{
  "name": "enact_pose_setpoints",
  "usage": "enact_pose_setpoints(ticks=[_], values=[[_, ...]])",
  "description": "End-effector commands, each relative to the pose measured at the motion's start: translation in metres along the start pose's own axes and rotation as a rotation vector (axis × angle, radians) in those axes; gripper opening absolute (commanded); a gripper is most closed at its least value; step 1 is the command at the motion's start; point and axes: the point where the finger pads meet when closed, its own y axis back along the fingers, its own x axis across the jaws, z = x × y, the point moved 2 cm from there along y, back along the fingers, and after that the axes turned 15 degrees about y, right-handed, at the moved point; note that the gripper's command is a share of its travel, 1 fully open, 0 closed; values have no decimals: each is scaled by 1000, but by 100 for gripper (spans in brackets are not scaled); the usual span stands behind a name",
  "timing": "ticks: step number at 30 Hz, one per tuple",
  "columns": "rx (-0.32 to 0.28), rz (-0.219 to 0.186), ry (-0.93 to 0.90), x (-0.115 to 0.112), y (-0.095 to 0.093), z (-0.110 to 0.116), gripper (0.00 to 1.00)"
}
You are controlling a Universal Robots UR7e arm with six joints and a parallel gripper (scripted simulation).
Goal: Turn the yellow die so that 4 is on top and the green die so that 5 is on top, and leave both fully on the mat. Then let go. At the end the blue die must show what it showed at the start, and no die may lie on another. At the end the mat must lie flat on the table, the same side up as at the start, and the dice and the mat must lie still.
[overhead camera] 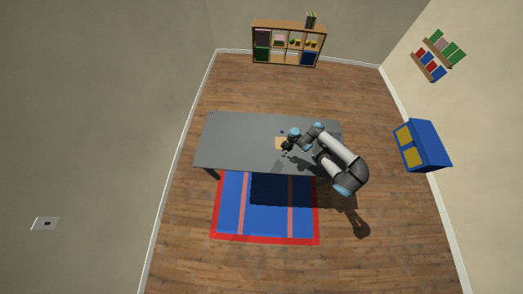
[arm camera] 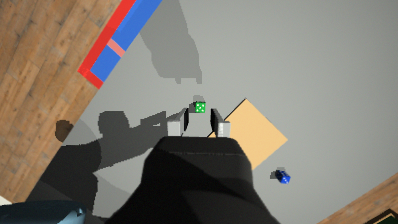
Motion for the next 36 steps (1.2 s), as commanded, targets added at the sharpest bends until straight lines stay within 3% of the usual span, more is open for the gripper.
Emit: enact_pose_setpoints(ticks=[1, 36], values=[[0, 1, 0, 0, -2, 0, 70], [0, 1, 0, 0, -43, 0, 70]])
